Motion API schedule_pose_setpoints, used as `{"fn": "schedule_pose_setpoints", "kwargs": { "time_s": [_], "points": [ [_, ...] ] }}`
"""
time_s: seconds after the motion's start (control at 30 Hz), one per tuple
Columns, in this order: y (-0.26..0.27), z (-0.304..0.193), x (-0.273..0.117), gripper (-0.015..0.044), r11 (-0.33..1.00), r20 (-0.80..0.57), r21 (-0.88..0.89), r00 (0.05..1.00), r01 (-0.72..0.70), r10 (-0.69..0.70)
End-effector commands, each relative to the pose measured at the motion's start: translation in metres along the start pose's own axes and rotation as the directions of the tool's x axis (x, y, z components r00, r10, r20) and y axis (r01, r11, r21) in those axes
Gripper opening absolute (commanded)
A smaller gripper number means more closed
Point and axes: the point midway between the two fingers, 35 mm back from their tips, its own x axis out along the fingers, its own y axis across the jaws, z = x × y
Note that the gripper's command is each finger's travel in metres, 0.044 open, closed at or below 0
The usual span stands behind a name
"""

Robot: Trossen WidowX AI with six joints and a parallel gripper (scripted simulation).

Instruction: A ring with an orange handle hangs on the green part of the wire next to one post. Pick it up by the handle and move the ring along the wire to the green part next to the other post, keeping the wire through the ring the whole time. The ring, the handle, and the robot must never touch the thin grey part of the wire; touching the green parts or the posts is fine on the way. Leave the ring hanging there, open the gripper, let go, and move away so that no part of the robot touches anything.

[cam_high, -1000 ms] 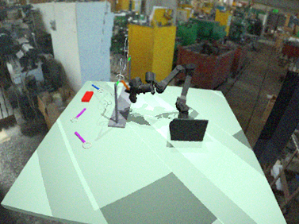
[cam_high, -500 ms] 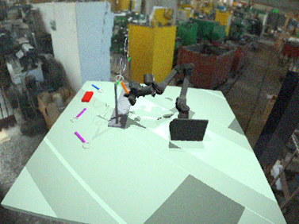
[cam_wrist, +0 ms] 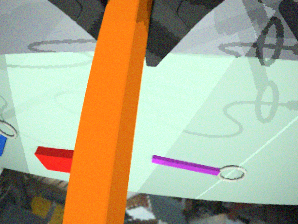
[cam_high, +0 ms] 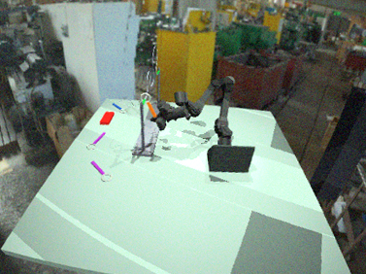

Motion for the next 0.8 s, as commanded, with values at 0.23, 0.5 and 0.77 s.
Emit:
{"fn": "schedule_pose_setpoints", "kwargs": {
  "time_s": [0.23, 0.5, 0.77],
  "points": [
    [0.015, -0.001, -0.001, -0.015, 1.0, -0.004, 0.014, 1.0, -0.011, 0.011],
    [0.023, -0.001, -0.003, -0.015, 1.0, -0.004, 0.016, 1.0, -0.012, 0.012],
    [0.031, 0.0, -0.004, -0.015, 1.0, -0.003, 0.017, 1.0, -0.013, 0.013]
  ]
}}
